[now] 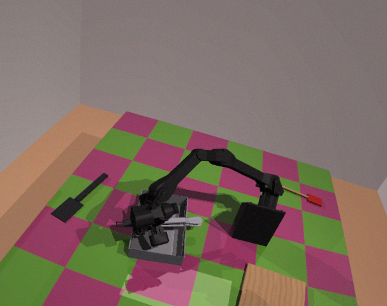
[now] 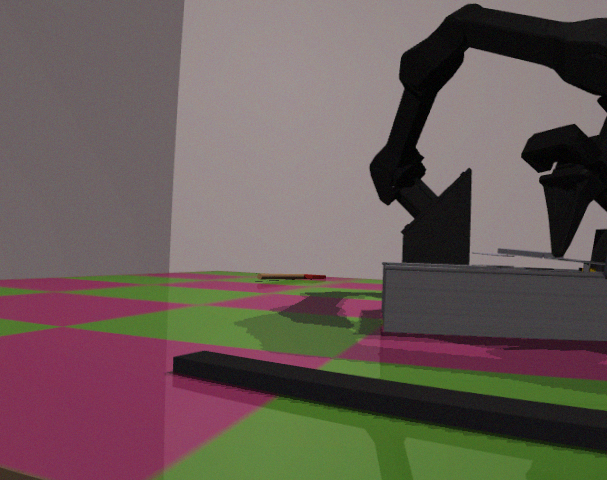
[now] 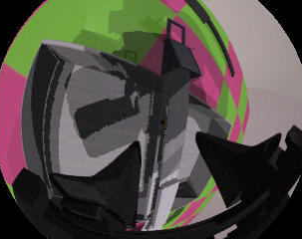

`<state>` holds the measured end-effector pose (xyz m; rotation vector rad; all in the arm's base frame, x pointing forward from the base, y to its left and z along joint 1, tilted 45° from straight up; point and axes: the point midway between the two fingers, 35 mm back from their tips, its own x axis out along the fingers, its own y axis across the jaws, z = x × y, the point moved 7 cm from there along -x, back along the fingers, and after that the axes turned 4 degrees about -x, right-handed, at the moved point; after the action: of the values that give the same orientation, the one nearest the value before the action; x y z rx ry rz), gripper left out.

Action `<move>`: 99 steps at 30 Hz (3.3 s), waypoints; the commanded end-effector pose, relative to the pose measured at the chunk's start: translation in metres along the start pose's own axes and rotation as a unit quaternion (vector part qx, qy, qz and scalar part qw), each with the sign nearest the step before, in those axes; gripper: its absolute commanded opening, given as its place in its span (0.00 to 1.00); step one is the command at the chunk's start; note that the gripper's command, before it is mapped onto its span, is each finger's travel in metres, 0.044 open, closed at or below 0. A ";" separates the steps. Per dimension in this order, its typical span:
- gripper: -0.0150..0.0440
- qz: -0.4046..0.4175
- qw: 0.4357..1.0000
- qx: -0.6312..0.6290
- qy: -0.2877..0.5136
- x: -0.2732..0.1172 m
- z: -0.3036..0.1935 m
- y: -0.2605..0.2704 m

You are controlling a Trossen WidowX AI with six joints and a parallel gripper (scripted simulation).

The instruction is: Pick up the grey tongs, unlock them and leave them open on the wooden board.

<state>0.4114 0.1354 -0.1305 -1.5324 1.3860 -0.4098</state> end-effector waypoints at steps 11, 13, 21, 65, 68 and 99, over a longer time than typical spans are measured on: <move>0.69 -0.004 1.000 -0.004 0.005 0.025 -0.003 0.000; 0.69 -0.004 1.000 -0.004 0.005 0.028 -0.004 0.000; 0.61 -0.003 1.000 0.000 0.004 0.030 -0.003 -0.001; 0.00 -0.003 1.000 -0.003 0.005 -0.038 -0.004 -0.039; 0.00 -0.003 1.000 -0.003 0.005 -0.038 -0.004 -0.039; 0.00 0.253 0.959 0.124 0.022 -0.022 -0.011 -0.077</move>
<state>0.4394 0.1375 -0.0557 -0.9422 1.6313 -0.2876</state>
